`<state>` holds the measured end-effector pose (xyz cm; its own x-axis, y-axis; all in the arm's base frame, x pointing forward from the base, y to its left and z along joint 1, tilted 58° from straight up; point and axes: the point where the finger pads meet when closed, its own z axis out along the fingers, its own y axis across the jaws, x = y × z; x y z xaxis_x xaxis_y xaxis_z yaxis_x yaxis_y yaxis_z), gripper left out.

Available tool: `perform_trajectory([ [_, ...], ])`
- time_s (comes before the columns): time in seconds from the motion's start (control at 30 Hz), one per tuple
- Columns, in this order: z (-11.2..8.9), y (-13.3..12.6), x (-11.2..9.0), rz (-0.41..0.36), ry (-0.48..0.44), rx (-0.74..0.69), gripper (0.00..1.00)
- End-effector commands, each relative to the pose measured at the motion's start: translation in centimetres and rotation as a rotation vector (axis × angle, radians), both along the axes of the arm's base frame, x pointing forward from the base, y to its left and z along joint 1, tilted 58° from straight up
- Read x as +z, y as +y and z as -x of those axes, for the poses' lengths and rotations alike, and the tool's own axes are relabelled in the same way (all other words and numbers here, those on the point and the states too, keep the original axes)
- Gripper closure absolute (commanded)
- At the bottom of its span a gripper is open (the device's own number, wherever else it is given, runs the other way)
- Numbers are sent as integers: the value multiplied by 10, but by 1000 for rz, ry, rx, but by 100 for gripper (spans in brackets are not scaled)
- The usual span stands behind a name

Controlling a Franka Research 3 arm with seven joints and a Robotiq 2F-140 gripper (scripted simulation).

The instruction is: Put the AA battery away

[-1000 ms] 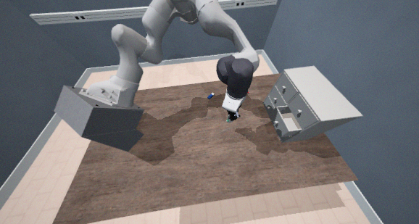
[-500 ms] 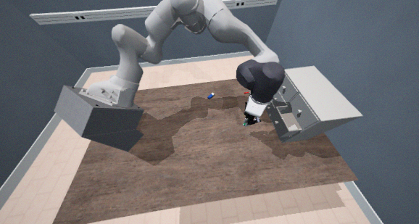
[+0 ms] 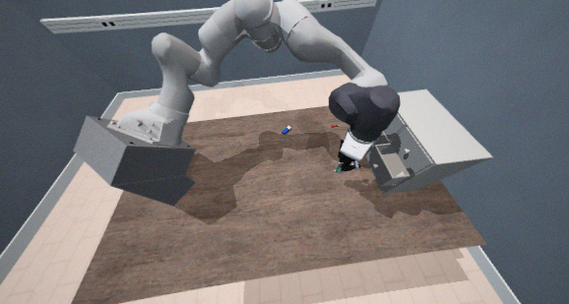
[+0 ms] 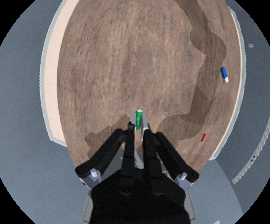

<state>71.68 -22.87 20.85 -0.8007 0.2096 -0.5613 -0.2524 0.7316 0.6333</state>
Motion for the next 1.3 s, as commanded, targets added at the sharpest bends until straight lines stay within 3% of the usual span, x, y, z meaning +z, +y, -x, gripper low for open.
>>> perform_trajectory([
  [0.0, 1, 1, 0, -26, 34, -16, 85],
  [0.57, 19, -21, 18, -26, 34, -16, 85],
  [1.27, 68, -82, 67, -26, 34, -16, 85],
])
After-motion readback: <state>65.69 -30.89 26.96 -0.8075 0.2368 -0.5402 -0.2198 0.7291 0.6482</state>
